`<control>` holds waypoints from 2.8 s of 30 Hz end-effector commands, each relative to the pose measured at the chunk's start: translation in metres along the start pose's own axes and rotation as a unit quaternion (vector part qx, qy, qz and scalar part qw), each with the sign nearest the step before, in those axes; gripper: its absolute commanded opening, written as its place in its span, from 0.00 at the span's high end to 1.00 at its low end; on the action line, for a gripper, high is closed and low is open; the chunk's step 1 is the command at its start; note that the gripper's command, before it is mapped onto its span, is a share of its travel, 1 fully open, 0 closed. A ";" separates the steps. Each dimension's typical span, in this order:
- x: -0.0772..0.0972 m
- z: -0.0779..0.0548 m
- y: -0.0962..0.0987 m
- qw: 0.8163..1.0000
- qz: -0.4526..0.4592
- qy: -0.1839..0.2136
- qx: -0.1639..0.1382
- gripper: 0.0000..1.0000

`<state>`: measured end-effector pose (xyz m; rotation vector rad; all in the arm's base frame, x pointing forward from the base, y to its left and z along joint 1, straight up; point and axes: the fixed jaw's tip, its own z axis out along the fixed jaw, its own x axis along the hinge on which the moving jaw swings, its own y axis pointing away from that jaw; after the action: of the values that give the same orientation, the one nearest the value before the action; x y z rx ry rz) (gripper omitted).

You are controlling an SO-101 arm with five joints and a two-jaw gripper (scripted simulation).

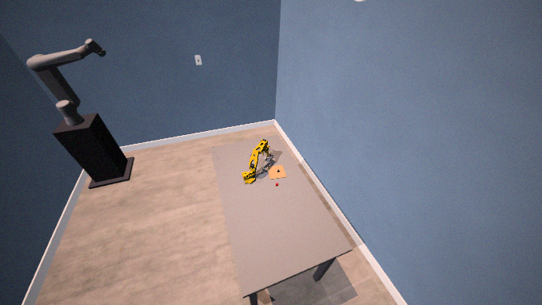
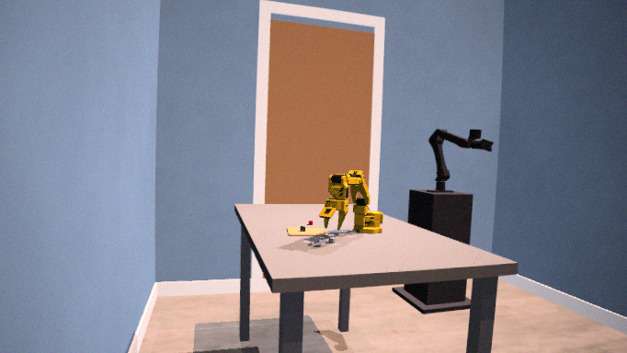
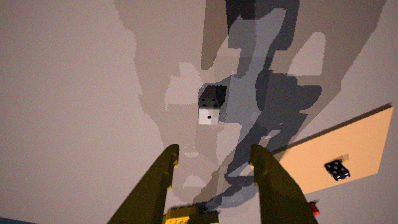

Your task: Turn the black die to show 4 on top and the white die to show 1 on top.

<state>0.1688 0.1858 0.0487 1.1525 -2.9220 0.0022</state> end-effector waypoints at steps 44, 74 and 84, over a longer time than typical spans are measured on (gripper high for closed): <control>-0.007 0.031 0.003 1.000 -0.001 -0.022 -0.002 0.75; -0.007 0.031 -0.004 1.000 -0.001 -0.023 -0.001 0.86; -0.007 0.031 -0.007 1.000 -0.001 -0.023 -0.001 0.91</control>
<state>0.1736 0.1843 0.0108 1.1602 -2.9257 -0.0020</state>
